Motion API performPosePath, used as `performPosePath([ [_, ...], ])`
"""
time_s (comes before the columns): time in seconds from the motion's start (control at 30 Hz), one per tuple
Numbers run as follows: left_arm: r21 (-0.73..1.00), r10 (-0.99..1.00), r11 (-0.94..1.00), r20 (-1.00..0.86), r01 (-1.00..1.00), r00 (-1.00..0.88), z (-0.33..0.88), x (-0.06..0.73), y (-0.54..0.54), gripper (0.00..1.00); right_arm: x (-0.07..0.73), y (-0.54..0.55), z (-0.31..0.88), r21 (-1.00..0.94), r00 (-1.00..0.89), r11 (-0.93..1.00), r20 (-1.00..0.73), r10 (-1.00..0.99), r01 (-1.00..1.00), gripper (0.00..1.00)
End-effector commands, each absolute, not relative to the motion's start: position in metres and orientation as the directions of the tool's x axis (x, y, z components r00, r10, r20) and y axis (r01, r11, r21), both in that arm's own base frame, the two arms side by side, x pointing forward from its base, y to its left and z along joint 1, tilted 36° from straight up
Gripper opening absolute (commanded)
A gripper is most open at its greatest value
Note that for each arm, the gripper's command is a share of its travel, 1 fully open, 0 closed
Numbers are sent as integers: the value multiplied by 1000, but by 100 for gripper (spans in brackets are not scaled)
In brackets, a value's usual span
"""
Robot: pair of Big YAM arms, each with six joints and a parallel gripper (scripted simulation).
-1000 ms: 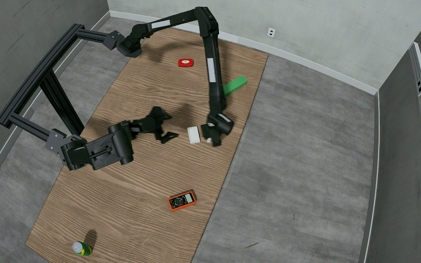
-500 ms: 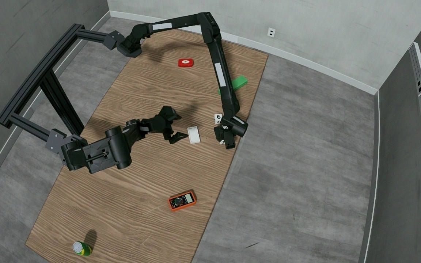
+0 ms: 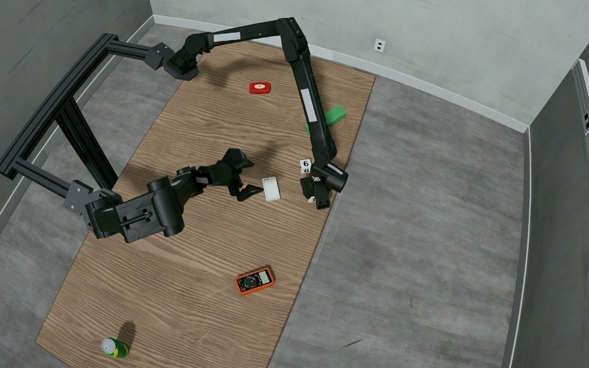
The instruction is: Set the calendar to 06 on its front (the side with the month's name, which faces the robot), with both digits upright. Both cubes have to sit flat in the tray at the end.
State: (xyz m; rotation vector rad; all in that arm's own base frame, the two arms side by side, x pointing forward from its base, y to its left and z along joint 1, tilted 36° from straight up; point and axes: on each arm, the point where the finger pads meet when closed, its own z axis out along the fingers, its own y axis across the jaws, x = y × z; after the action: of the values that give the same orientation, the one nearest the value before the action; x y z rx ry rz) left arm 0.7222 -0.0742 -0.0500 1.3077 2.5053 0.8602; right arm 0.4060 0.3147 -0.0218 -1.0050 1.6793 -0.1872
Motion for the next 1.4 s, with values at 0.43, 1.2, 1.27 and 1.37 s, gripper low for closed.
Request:
performPosePath([
  [0.43, 576, 790, 455, 92, 679, -607, -62, 731, -56, 35, 408, 320, -20, -586, -16, 624, -723, -691, -517, 100],
  [1.2, 583, 797, 449, 80, 677, -598, -52, 732, -69, 35, 408, 320, -20, -586, -16, 624, -723, -691, -517, 100],
  [1.27, 583, 797, 449, 80, 677, -598, -52, 732, -69, 53, 408, 320, -20, -586, -16, 624, -723, -691, -517, 100],
  [1.37, 591, 796, 453, 69, 668, -601, -35, 733, -70, 64, 408, 320, -20, -586, -16, 624, -723, -691, -517, 100],
])
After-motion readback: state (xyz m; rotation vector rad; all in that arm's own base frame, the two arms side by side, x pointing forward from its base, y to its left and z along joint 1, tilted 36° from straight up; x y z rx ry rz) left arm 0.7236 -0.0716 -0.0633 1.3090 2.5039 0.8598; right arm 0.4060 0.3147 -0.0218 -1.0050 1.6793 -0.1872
